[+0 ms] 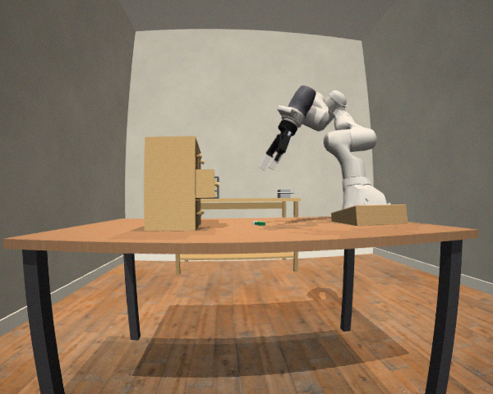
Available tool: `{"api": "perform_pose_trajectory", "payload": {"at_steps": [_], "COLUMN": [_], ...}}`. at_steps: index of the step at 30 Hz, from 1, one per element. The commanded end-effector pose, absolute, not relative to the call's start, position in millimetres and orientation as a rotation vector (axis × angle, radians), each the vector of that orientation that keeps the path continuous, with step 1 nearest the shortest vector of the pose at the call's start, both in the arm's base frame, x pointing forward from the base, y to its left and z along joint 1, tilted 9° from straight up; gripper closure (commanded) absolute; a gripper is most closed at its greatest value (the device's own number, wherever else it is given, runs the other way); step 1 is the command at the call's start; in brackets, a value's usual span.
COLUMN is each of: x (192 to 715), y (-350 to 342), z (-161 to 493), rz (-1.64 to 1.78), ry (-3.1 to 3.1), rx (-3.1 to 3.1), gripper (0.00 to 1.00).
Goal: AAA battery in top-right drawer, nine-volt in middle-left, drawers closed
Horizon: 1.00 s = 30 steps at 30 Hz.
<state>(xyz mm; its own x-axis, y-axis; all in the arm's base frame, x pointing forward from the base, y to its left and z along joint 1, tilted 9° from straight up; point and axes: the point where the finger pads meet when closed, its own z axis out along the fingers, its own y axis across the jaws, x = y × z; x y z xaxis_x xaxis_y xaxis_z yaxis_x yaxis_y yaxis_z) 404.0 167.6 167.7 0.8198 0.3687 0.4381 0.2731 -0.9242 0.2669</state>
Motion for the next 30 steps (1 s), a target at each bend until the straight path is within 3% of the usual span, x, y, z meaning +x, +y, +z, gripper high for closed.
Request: {"api": "perform_pose_trajectory", "payload": {"at_steps": [1,17,30], "x": [417,447,455], "y": [191,193,193], "z": [166,137,129], "rz": [0.991,1.437,1.554], "ry": [0.390,0.410,0.414], "rx": [2.866,2.713,2.661], "gripper": [0.00,0.00,0.00]}}
